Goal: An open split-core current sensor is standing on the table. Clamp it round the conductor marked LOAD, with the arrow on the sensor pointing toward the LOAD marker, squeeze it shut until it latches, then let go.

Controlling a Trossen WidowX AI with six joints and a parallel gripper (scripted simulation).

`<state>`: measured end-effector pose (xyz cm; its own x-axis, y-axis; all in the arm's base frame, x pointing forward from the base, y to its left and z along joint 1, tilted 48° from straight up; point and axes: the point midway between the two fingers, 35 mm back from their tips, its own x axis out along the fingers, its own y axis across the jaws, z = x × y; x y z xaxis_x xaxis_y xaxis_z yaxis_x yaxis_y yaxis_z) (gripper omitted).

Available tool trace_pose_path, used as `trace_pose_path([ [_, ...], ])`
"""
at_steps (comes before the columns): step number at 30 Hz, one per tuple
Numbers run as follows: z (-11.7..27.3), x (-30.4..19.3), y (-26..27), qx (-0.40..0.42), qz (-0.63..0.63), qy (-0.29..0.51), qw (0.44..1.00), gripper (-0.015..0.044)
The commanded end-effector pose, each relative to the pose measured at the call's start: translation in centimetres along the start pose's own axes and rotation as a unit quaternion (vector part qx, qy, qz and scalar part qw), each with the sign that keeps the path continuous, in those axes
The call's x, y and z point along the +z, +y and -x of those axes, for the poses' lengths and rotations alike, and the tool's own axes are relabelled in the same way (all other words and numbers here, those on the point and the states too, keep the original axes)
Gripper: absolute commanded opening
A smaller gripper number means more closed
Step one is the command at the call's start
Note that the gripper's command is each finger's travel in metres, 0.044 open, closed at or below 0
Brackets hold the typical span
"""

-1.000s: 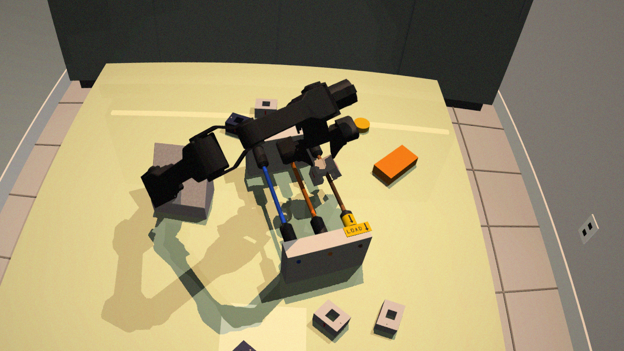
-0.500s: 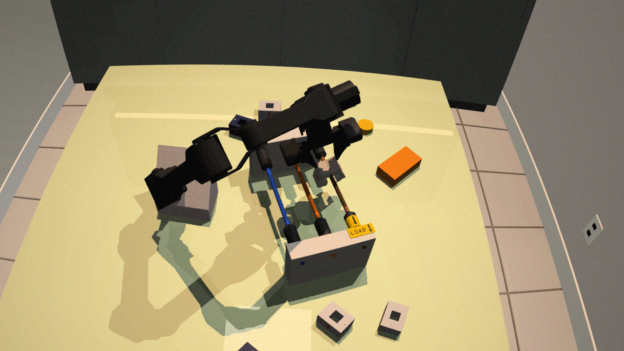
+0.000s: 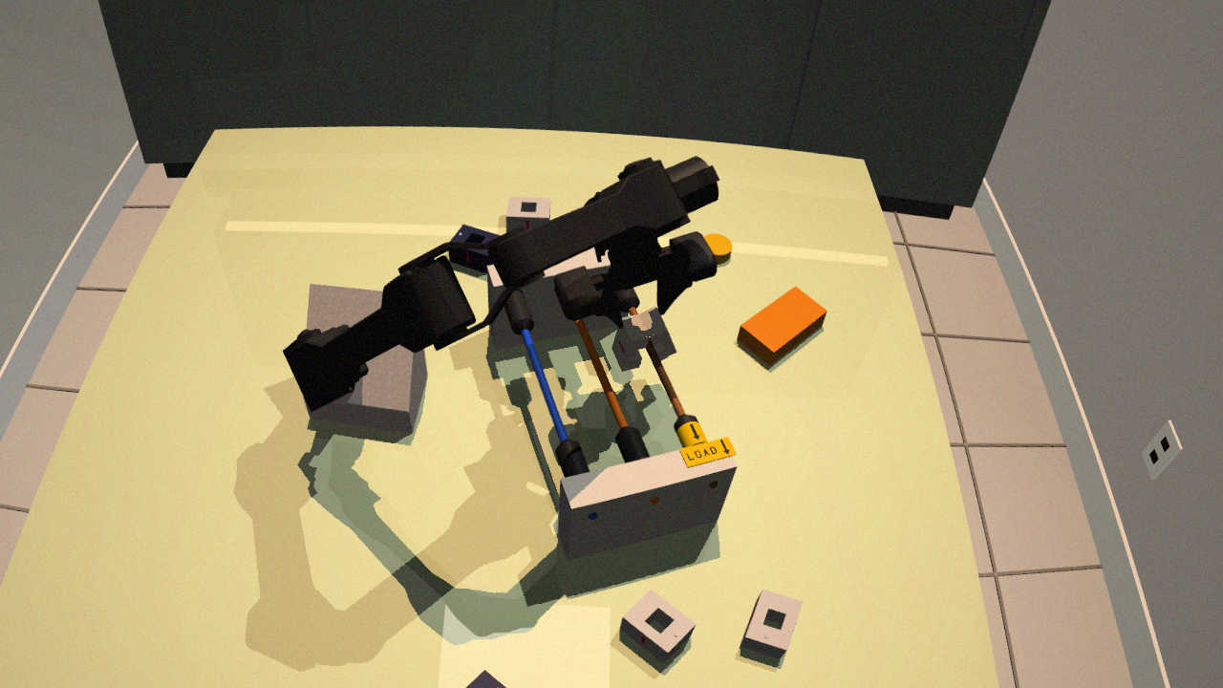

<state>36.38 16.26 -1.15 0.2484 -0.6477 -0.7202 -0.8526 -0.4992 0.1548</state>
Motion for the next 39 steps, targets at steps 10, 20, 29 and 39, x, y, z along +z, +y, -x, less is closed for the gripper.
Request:
trace_pose_path([
  [10, 0.0, -0.1, -0.9, 0.052, -0.006, -0.001, 0.999, 0.0],
  [20, -0.2, 0.0, -0.6, 0.058, 0.001, 0.001, 0.998, 0.0184],
  [29, -0.2, 0.0, -0.6, 0.058, 0.001, 0.001, 0.998, 0.042],
  [39, -1.1, -0.3, -0.6, 0.059, -0.001, 0.001, 0.998, 0.044],
])
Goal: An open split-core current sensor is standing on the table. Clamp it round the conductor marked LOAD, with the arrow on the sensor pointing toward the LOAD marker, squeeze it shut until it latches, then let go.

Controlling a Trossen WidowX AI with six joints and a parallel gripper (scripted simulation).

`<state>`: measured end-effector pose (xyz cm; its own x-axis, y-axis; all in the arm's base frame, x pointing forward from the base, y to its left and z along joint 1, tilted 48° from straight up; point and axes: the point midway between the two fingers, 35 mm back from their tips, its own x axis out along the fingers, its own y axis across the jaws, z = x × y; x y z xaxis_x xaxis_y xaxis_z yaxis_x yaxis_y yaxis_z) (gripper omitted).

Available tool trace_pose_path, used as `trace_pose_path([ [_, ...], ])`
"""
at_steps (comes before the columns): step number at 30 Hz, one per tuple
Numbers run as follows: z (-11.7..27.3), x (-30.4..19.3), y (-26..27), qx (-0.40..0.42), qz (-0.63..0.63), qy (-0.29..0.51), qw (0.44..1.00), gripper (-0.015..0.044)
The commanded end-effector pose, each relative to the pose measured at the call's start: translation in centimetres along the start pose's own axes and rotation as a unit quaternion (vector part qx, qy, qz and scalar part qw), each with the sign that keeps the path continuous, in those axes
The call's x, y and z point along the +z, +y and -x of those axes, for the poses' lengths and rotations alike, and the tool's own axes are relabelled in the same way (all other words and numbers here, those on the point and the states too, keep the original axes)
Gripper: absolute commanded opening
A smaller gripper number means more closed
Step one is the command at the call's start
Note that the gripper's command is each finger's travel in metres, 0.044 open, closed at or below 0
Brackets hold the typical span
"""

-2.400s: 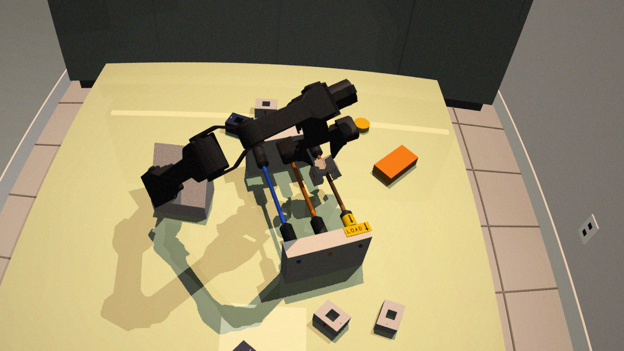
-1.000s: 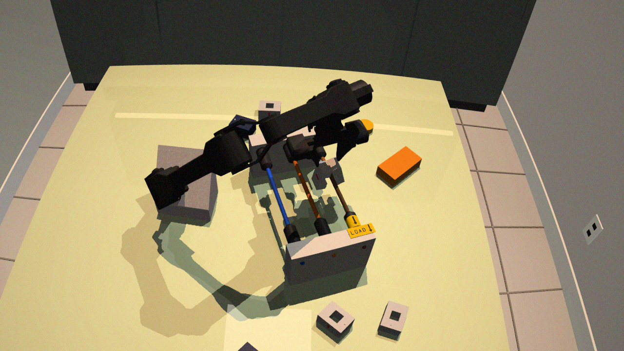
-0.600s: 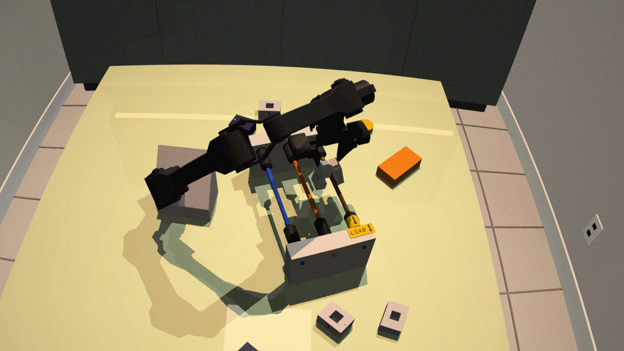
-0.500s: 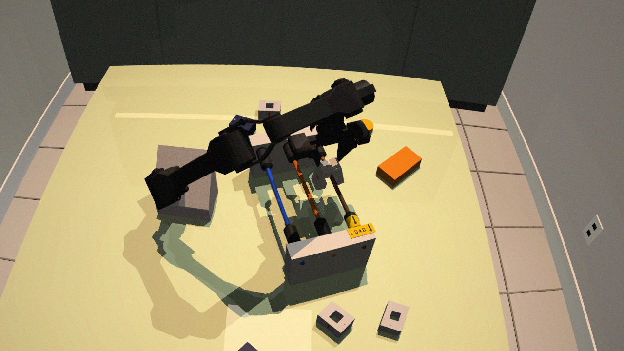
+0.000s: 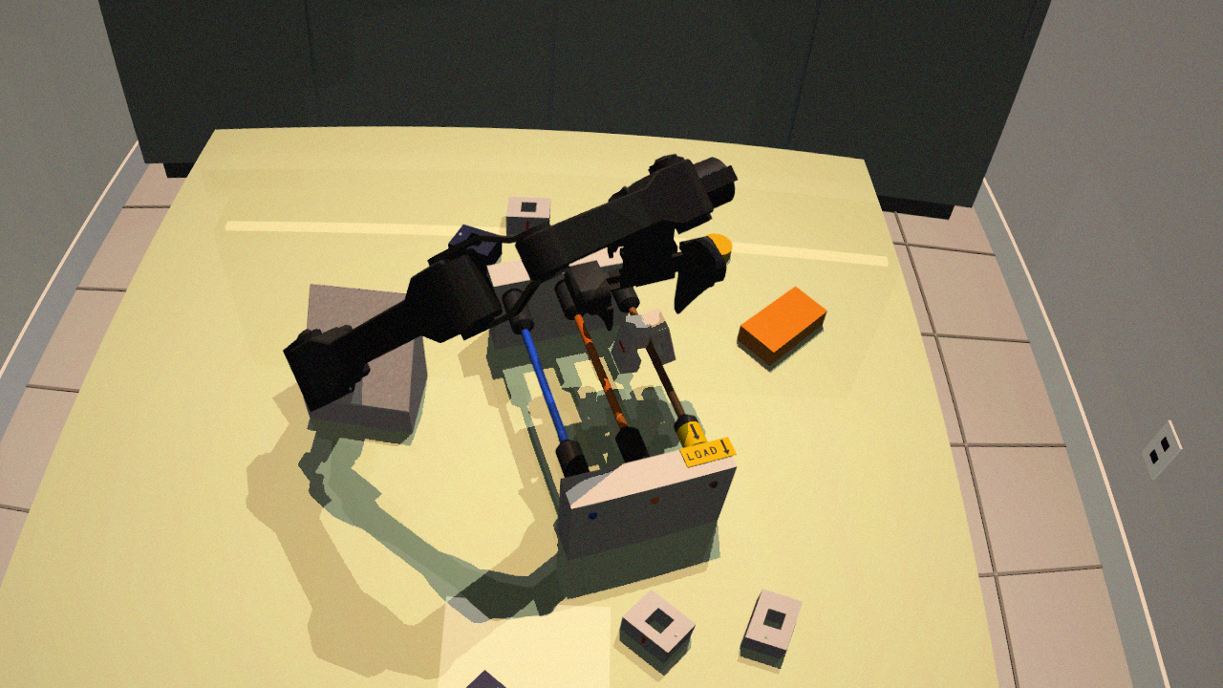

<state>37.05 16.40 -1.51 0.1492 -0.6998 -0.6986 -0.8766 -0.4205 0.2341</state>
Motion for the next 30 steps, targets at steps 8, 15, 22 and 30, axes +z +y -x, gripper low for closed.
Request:
trace_pose_path([
  [8, -3.0, -1.1, 0.0, 0.006, -0.004, 0.003, 1.0, 0.044],
  [15, -4.0, -1.1, 0.0, 0.006, -0.004, 0.003, 1.0, 0.044],
  [22, -5.1, -1.1, 0.0, 0.006, -0.004, 0.003, 1.0, 0.044],
  [30, -5.4, -1.2, -0.1, 0.005, -0.01, 0.0, 1.0, 0.042],
])
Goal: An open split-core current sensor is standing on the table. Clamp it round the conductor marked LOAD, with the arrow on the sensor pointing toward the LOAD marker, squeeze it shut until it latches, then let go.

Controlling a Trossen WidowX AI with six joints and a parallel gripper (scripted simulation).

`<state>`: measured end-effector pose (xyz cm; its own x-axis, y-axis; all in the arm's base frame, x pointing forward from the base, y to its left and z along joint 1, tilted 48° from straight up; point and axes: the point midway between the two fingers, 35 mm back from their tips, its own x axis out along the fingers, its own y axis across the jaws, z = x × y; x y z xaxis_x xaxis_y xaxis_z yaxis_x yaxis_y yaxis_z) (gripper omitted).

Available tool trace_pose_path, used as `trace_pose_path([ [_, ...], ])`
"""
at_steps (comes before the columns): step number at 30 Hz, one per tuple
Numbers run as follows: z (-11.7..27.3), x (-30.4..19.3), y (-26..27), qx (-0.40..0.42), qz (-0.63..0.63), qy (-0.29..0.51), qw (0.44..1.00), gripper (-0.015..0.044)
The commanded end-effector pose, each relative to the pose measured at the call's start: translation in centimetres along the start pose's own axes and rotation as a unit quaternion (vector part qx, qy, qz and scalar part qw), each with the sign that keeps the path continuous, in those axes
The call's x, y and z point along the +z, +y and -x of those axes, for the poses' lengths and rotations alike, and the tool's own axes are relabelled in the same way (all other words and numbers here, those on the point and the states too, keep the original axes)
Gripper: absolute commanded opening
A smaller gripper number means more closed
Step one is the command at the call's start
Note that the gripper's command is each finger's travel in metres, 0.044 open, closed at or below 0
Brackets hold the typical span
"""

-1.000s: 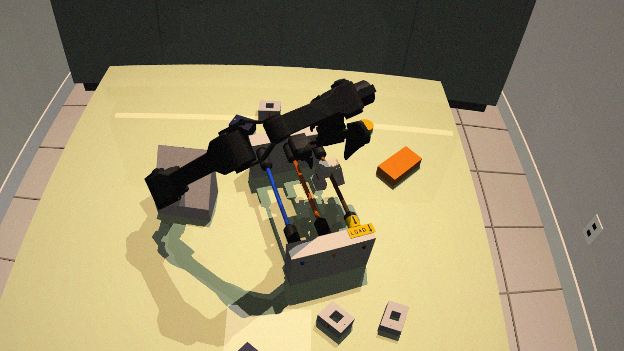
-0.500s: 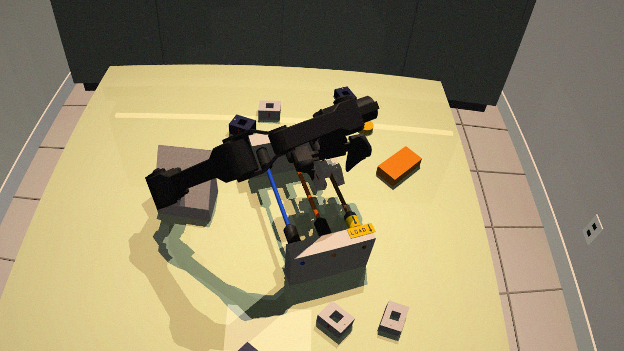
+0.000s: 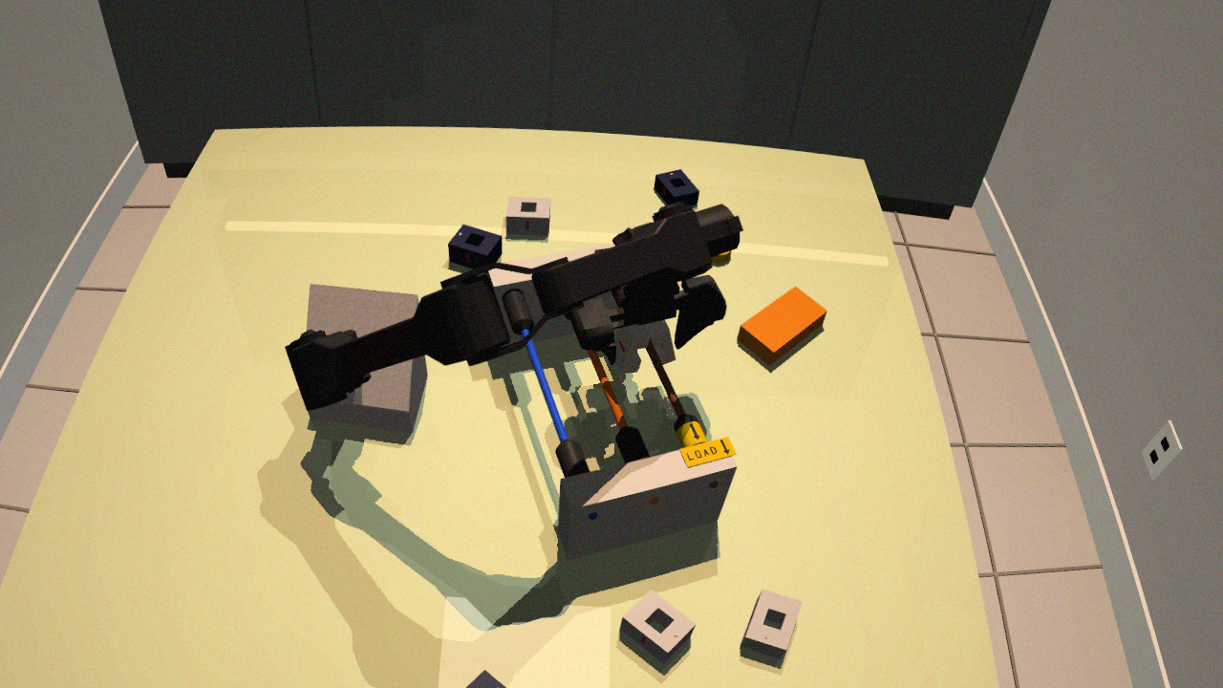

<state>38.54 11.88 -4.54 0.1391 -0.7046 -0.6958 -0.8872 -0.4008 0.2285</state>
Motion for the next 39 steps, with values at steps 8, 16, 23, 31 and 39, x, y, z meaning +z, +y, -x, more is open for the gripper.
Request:
trace_pose_path([
  [8, 0.13, 0.04, -0.02, -0.001, 0.0, 0.0, 1.0, 0.0367],
  [16, 0.13, 0.04, -0.02, -0.001, 0.0, 0.0, 1.0, 0.0313],
  [23, 0.13, 0.04, -0.02, -0.001, 0.0, 0.0, 1.0, 0.0267],
  [31, 0.13, 0.04, -0.02, -0.001, 0.0, 0.0, 1.0, 0.0213],
  [39, 0.42, 0.13, -0.15, -0.065, 0.005, 0.0, 0.998, 0.0023],
])
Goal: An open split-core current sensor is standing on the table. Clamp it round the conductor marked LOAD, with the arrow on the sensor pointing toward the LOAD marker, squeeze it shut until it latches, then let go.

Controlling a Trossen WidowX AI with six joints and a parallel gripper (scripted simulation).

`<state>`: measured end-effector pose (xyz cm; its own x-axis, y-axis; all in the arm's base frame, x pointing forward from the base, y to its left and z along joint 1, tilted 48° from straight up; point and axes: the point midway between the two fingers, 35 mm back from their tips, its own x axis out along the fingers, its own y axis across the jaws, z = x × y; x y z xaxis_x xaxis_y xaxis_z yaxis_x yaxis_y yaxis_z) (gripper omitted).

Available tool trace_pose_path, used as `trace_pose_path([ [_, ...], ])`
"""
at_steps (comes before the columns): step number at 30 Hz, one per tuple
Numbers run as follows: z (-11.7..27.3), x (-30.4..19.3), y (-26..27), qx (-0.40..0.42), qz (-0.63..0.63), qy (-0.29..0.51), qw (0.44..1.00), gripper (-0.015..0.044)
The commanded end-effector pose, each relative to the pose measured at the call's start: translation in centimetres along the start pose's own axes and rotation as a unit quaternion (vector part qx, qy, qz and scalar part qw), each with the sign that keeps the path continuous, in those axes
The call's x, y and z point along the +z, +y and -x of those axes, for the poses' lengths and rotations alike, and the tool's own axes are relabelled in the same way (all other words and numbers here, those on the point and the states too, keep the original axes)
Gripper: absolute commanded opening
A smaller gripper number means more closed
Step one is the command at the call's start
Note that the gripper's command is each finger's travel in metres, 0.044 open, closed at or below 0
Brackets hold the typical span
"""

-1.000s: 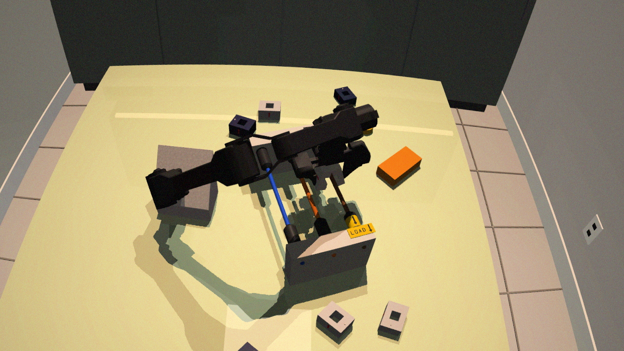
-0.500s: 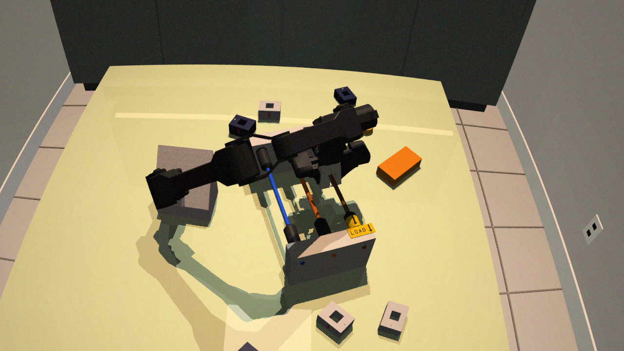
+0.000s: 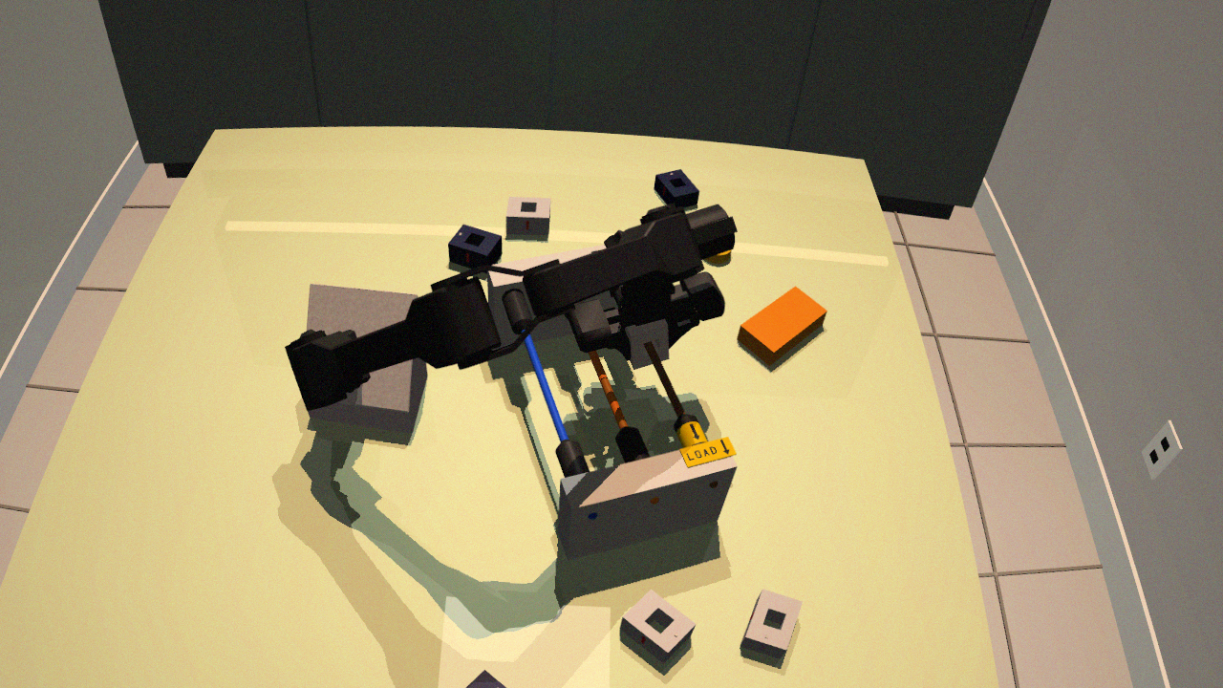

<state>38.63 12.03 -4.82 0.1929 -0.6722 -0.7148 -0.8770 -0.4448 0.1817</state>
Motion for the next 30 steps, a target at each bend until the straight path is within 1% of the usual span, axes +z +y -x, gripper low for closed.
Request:
trace_pose_path([
  [1, 0.64, -0.12, 0.04, -0.049, 0.007, 0.004, 0.999, 0.0],
  [4, 0.81, -0.17, 0.12, -0.074, 0.008, 0.006, 0.997, 0.0],
  [17, 0.49, -0.21, 0.13, -0.062, 0.003, 0.003, 0.998, 0.0],
  [30, 0.49, -0.21, 0.13, -0.062, 0.003, 0.003, 0.998, 0.0341],
])
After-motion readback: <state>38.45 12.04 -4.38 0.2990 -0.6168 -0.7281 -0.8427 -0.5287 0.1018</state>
